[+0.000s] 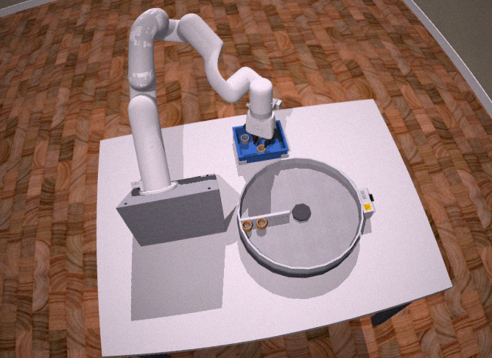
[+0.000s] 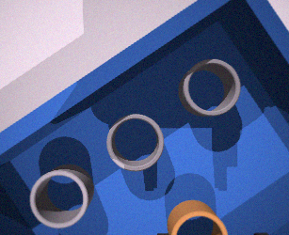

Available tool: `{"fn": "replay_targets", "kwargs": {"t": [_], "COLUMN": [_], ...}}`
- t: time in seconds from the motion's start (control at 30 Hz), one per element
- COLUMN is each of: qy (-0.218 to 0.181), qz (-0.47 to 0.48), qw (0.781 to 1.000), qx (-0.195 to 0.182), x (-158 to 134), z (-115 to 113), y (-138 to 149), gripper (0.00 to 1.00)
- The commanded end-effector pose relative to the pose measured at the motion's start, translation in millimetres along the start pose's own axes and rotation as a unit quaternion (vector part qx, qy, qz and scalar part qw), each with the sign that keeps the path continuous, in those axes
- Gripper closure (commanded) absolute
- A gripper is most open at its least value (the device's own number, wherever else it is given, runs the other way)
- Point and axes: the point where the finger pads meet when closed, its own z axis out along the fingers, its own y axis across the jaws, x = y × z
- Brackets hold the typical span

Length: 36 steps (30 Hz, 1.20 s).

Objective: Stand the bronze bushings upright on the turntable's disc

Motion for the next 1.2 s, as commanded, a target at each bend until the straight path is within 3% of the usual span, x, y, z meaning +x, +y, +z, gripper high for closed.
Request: {"fn": "replay_targets", "kwargs": {"t": [0.0,0.47,1.17], "qy": [0.001,0.001,0.001], "qz": [-0.001,-0.001,-0.001], "qw": [1.000,1.000,1.000], "qx": [-0.002,-0.002,-0.002], "x": [1.4,1.4,1.4], "z": [4.0,4.6,23.9], "y": [1.3,1.3,1.2], "gripper": [0.59,0.59,0.59]}}
